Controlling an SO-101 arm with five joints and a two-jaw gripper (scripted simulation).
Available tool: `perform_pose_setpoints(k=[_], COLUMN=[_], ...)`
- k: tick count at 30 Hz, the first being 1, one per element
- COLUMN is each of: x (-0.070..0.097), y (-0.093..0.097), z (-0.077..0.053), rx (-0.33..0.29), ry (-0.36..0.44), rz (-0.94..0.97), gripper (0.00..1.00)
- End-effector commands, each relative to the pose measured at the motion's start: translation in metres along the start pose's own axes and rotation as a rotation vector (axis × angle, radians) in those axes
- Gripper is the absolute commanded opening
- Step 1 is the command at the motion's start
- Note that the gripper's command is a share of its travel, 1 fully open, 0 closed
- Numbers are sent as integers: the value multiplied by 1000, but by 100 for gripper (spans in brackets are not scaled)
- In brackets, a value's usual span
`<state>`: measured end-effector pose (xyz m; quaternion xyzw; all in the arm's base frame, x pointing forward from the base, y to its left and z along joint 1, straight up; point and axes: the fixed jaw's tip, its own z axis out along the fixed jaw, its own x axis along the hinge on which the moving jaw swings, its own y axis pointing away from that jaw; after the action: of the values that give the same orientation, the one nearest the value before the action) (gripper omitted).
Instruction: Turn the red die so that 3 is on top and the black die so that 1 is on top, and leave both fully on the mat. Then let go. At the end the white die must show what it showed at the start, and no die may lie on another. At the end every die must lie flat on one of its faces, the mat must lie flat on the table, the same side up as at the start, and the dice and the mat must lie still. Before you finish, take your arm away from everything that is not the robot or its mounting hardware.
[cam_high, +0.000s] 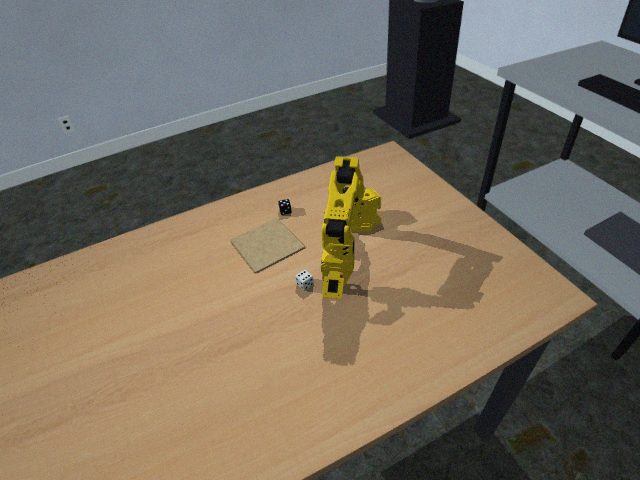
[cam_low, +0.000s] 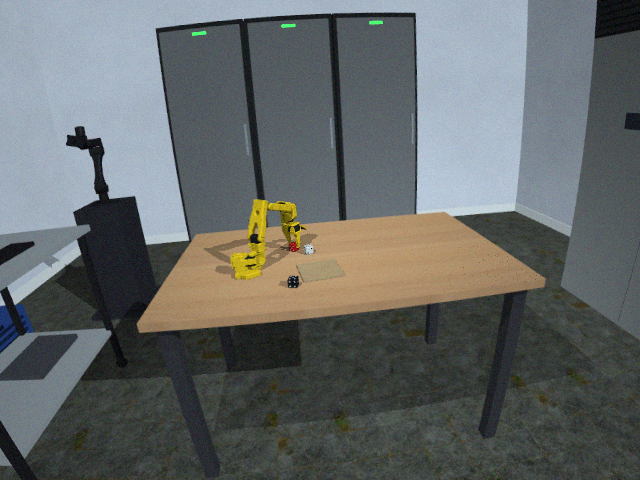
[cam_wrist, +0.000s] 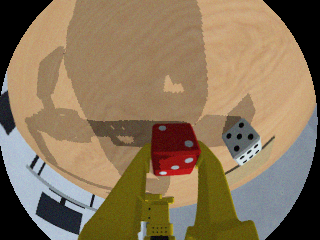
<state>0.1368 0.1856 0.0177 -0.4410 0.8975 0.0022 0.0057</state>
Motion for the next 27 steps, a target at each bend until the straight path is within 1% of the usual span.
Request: perform_pose_setpoints(k=[1, 8, 18, 22, 27], x=[-3, -3, -4, -4, -5], y=[-2, -2, -2, -1, 0], z=[-4, -4, -6, -12, -26], rx=[0, 0, 0, 0, -1], ry=[-30, -30, -30, -30, -30], rz=[0, 0, 0, 0, 0], gripper=[13, 1, 0, 0, 0])
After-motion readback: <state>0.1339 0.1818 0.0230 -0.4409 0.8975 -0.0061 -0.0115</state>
